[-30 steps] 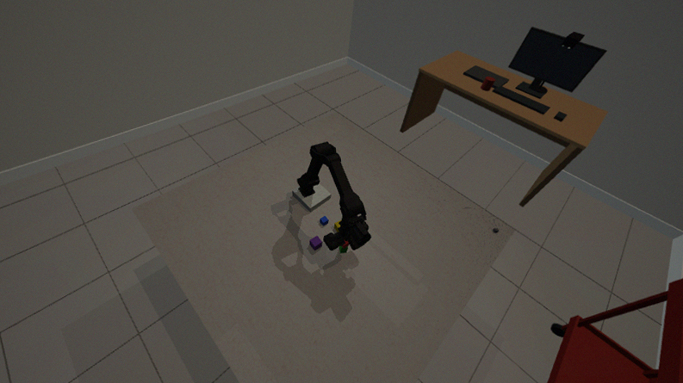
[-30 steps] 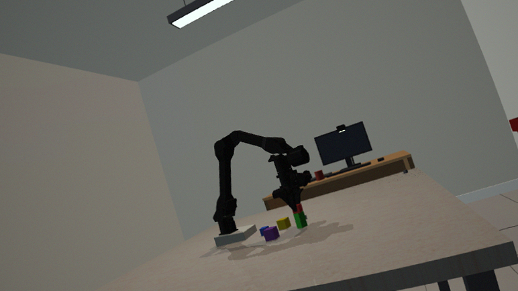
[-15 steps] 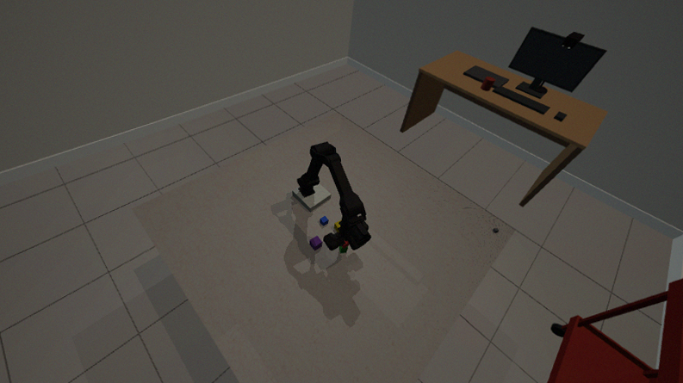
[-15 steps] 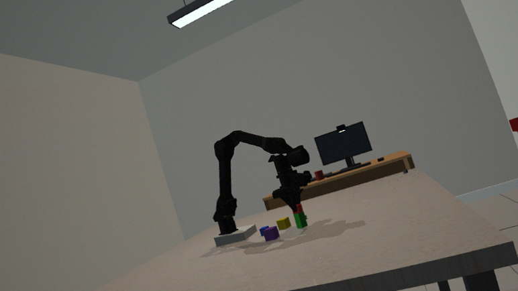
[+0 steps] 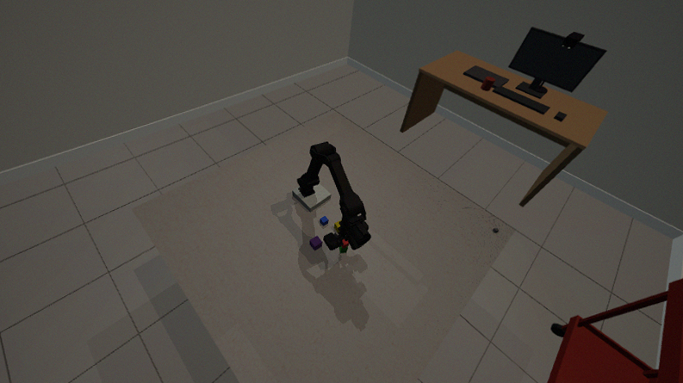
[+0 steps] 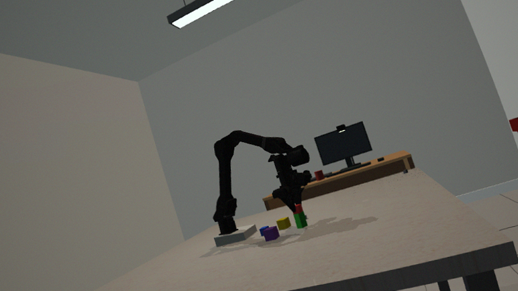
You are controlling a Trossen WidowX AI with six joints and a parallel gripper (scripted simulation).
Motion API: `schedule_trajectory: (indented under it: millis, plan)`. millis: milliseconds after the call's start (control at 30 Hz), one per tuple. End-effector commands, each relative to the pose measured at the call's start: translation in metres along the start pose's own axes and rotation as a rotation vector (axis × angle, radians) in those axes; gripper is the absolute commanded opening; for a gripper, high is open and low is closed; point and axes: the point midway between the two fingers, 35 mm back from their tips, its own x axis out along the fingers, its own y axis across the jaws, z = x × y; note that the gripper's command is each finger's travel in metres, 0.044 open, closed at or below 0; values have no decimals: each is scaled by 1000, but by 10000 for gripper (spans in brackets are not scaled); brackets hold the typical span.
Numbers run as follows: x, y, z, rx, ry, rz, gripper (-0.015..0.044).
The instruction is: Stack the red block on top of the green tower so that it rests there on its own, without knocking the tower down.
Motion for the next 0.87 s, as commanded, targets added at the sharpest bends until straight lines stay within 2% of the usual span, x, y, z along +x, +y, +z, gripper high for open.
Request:
schedule_trajectory:
  millis: [0,133,833]
  plan:
    - [1,0,0,0,0,-1,341]
    - [1,0,0,0,0,-1,440]
    - [1,0,0,0,0,-1,440]
